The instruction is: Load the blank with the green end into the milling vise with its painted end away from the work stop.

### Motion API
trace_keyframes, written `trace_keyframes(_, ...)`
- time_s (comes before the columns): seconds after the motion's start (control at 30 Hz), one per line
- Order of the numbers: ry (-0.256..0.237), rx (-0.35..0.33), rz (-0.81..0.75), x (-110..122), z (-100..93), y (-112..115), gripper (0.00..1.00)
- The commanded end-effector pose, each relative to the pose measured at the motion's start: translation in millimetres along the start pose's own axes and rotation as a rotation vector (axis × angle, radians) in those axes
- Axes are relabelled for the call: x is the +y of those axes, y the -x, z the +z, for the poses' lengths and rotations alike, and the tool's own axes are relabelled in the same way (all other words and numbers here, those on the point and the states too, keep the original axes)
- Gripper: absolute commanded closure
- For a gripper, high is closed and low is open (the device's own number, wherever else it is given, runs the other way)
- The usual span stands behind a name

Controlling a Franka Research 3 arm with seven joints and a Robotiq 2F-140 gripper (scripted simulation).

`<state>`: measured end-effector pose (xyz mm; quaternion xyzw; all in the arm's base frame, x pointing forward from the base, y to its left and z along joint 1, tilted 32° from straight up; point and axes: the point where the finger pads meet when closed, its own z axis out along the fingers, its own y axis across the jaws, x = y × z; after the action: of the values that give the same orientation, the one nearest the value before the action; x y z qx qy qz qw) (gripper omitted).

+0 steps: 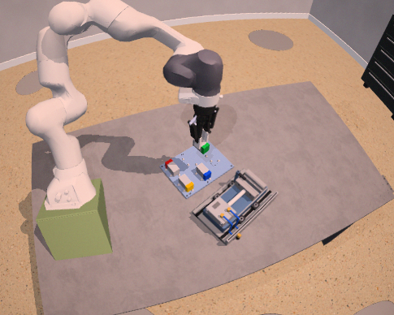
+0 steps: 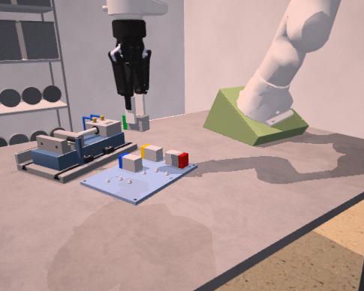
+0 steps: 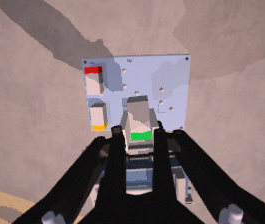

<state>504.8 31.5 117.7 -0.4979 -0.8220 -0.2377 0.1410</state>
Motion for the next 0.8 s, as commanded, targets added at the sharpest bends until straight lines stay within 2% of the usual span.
trace_keyframes(0.0,0.000,-0.002,0.001,2.1,0.1,9.8,1.00)
trace_keyframes(0.13,0.000,-0.008,0.007,10.4,0.7,48.9,1.00)
trace_keyframes(0.53,0.000,-0.008,0.007,10.4,0.7,48.9,1.00)
trace_keyframes(0.7,0.000,-0.008,0.007,20.1,2.6,95.2,1.00)
trace_keyframes(0.77,0.000,-0.008,0.007,20.1,2.6,95.2,1.00)
